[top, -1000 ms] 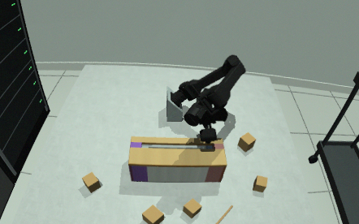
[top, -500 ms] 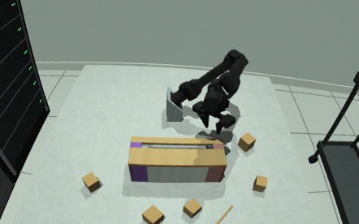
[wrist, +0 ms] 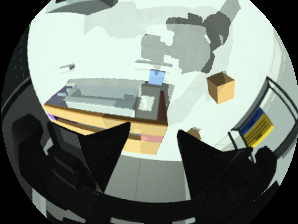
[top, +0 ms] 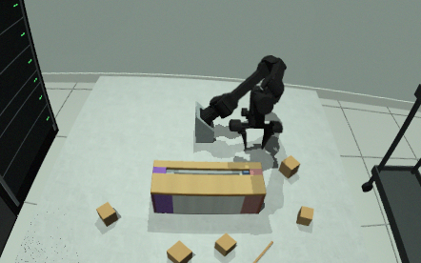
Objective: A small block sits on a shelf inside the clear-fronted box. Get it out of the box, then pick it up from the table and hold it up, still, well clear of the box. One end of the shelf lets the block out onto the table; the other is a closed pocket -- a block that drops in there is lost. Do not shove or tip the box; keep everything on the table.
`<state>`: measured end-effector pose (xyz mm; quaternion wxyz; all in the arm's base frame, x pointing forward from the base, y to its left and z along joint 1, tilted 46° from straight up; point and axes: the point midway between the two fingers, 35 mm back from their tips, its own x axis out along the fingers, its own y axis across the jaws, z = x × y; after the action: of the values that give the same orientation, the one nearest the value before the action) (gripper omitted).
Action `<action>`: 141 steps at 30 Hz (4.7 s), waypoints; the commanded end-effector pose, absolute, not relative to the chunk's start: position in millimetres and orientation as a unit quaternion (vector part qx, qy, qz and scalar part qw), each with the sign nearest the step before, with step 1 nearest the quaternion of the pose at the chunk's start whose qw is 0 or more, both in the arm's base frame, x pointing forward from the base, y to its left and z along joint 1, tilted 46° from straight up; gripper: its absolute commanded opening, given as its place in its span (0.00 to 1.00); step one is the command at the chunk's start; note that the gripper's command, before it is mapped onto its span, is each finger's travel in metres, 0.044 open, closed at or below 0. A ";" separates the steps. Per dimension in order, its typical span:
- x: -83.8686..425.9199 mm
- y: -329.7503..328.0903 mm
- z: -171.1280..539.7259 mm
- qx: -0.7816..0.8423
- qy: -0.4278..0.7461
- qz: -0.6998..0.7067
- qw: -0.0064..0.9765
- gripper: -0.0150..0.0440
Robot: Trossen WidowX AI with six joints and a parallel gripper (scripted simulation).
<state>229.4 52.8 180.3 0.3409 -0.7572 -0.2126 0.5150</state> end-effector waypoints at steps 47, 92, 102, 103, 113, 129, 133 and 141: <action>226.7 151.9 85.2 -0.765 -0.219 0.509 0.327 0.74; 225.9 119.9 117.5 -0.765 -0.221 0.508 0.329 0.25; 226.6 112.7 116.3 -0.684 -0.118 0.548 0.467 0.25; 226.7 111.9 116.2 -0.674 -0.106 0.551 0.481 0.25; 227.2 104.2 115.5 -0.557 0.011 0.567 0.606 0.25; 227.7 92.0 115.7 -0.322 0.197 0.541 0.751 0.25; 227.8 89.0 116.0 -0.257 0.242 0.525 0.775 0.25; 228.0 83.1 116.8 -0.120 0.325 0.481 0.805 0.25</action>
<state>226.6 85.7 114.2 0.7933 -0.1821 0.2916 0.5025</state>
